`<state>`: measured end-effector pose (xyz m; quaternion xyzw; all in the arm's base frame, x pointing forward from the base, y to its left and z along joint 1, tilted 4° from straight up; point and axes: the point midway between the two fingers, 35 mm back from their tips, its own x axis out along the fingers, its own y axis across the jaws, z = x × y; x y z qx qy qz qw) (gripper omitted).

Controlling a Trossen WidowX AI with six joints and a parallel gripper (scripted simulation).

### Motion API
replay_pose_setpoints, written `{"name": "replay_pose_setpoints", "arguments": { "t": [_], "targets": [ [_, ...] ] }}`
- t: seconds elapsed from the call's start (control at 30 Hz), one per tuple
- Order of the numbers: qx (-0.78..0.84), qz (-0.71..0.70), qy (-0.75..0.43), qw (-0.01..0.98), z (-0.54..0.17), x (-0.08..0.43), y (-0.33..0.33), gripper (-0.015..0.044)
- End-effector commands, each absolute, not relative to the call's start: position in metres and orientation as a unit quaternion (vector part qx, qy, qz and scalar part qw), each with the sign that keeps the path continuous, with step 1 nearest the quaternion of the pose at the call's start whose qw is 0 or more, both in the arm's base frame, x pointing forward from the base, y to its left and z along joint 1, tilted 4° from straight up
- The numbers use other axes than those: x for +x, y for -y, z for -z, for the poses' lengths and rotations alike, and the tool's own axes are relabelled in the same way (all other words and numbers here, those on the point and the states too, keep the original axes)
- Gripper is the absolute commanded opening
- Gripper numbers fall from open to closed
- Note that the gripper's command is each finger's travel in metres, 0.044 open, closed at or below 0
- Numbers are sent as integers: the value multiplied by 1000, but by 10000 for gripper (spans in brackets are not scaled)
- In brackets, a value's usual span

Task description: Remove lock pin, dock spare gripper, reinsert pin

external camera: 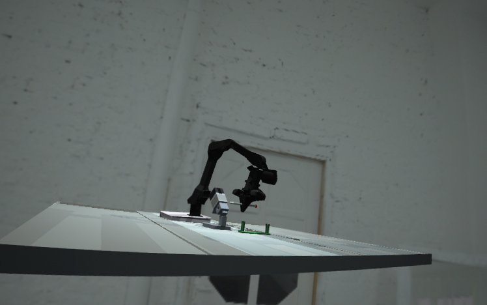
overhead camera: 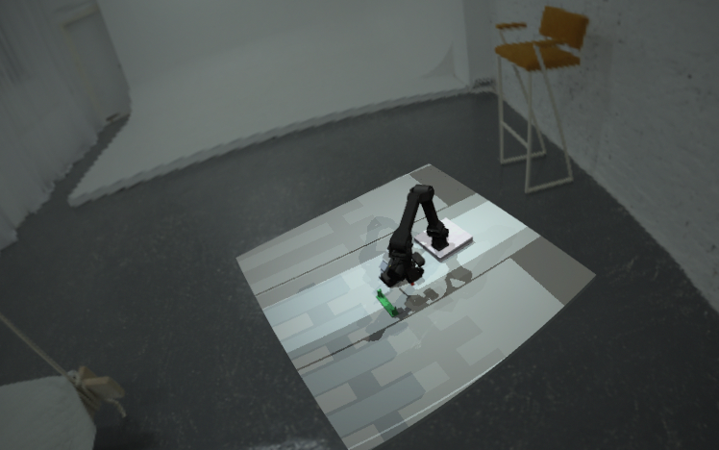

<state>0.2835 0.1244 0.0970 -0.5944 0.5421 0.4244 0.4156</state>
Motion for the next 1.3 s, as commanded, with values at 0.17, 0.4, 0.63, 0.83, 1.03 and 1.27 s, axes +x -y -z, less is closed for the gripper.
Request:
{"name": "replay_pose_setpoints", "arguments": {
  "t": [0.17, 0.4, 0.63, 0.83, 1.03, 1.27],
  "targets": [
    [-593, -427, -543, 414, -64, 284, -123, 0],
    [-592, -428, -543, 414, -66, 285, -119, 0],
    [-592, -429, -544, 413, -68, 284, -113, 0],
    [-590, -431, -546, 411, -68, 286, -108, 0],
    [-589, -432, -547, 410, -68, 288, -103, 0],
    [-589, -433, -547, 409, -68, 286, -97, 0]
  ]
}}
